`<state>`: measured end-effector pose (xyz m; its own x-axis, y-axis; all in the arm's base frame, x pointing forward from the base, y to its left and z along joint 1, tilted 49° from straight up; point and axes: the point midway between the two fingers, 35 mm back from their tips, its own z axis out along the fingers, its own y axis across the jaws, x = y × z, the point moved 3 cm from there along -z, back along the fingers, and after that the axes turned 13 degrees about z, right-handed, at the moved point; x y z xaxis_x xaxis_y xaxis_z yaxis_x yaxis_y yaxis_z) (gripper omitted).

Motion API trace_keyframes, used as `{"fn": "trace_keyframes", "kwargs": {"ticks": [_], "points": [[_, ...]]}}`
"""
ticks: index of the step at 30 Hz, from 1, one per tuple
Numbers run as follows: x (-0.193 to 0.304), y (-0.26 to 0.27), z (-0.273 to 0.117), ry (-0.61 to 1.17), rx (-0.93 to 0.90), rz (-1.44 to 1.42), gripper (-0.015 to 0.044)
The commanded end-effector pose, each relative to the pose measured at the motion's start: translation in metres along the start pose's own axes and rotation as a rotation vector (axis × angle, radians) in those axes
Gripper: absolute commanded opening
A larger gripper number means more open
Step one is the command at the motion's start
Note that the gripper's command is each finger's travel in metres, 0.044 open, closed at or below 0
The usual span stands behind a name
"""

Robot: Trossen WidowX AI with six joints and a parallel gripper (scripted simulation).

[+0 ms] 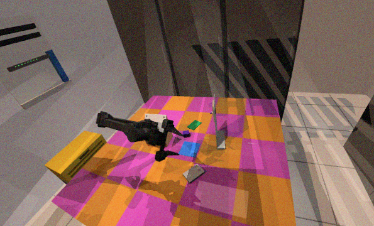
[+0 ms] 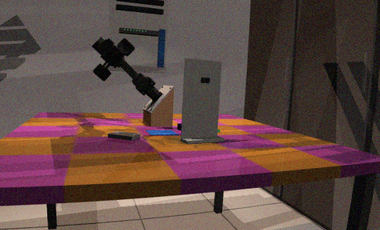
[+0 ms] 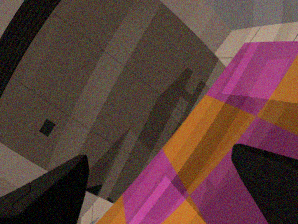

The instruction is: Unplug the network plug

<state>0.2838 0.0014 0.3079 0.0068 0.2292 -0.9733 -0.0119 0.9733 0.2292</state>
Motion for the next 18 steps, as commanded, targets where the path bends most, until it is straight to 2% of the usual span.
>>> {"fn": "trace_keyframes", "kwargs": {"ticks": [1,9,18], "points": [[0.001,0.000,0.001,0.001,-0.001,0.002,0.0374],[0.035,0.009,0.023,0.052,-0.042,0.092,0.0164],[0.081,0.022,0.041,0.119,-0.086,0.200,0.0156]]}}
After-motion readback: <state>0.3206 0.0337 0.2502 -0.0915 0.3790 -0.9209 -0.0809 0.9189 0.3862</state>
